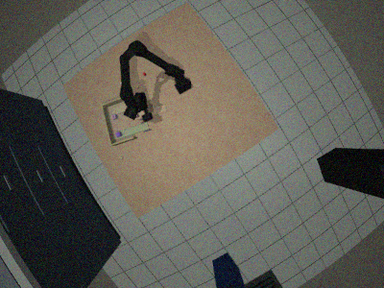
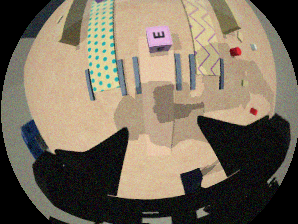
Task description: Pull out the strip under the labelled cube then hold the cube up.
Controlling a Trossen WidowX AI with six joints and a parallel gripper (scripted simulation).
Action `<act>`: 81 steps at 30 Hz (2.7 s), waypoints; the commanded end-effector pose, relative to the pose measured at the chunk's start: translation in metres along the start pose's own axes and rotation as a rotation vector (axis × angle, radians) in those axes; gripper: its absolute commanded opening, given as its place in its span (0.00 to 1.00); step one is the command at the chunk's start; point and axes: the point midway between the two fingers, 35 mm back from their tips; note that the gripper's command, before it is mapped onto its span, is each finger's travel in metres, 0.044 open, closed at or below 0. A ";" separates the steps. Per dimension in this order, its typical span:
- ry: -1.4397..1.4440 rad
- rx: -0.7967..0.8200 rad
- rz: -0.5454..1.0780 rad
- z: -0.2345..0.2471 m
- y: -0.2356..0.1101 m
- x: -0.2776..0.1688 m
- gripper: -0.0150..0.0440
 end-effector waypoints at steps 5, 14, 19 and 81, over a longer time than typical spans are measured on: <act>-0.006 -0.009 0.001 0.001 -0.003 0.029 1.00; -0.005 -0.009 0.000 0.003 -0.007 0.059 1.00; -0.005 -0.009 -0.001 0.004 -0.009 0.075 1.00; 0.004 -0.004 -0.005 0.005 0.046 0.115 0.54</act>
Point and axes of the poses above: the point midway between the two fingers, 35 mm back from their tips, its own y axis out along the fingers, its own z axis across the jaws, x = y × z, and after that the axes turned 10 degrees about y, right-handed
